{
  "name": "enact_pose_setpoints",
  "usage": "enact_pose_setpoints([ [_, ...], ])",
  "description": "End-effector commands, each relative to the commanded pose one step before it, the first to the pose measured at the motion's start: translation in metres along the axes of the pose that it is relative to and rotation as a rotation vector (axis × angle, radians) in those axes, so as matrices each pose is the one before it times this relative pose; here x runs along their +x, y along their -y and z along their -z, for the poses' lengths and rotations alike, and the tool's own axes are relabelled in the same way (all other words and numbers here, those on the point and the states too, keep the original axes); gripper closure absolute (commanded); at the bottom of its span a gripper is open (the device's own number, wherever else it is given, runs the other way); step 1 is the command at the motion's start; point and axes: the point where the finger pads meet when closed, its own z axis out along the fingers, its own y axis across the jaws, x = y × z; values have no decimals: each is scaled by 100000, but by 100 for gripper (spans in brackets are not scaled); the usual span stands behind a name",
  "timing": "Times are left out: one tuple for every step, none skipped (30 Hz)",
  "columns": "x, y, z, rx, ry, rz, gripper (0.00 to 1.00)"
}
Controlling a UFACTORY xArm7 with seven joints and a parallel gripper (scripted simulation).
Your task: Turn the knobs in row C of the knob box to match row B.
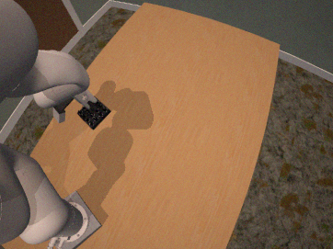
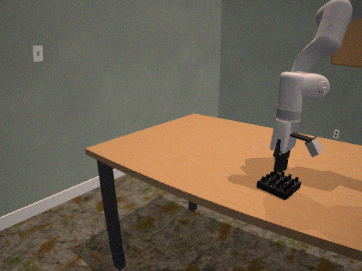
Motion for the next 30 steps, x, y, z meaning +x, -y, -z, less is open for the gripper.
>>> enact_pose_setpoints([
  [-97,-13,1054,-598,-568,226,81],
  [0,-1,99,-6,-1,-1,81],
  [0,-1,56,-6,-1,-1,81],
  [0,-1,23,-3,-1,0,81],
  [0,0,4,0,0,0,81],
  [0,0,0,0,0,0,81],
  [0,0,0,0,0,0,81],
  [0,0,0,0,0,0,81],
  [0,0,0,0,0,0,81],
  [0,0,0,0,0,0,81],
  [0,0,0,0,0,0,81],
  [0,0,0,0,0,0,81],
  [0,0,0,0,0,0,81],
  [0,0,0,0,0,0,81],
  [0,0,0,0,0,0,81],
  [0,0,0,0,0,0,81],
  [-1,0,1,2,1,-73,81],
  [-5,3,10,12,6,-477,81],
  [-13,8,24,30,14,-1203,81],
  [-23,14,44,53,26,-2165,81],
  [-33,20,65,77,39,-3285,81],
  [-44,24,88,98,54,-4491,81],
  [-52,27,109,113,67,-5720,81],
  [-24,11,51,50,32,-2732,81],
  [-22,10,50,46,30,-2673,81],
  [-26,11,59,52,36,-3207,81],
  [-26,10,60,50,36,-3358,81],
  [-24,9,58,46,34,-3308,81],
  [0,0,0,0,0,0,81],
  [0,0,0,0,0,0,81],
])
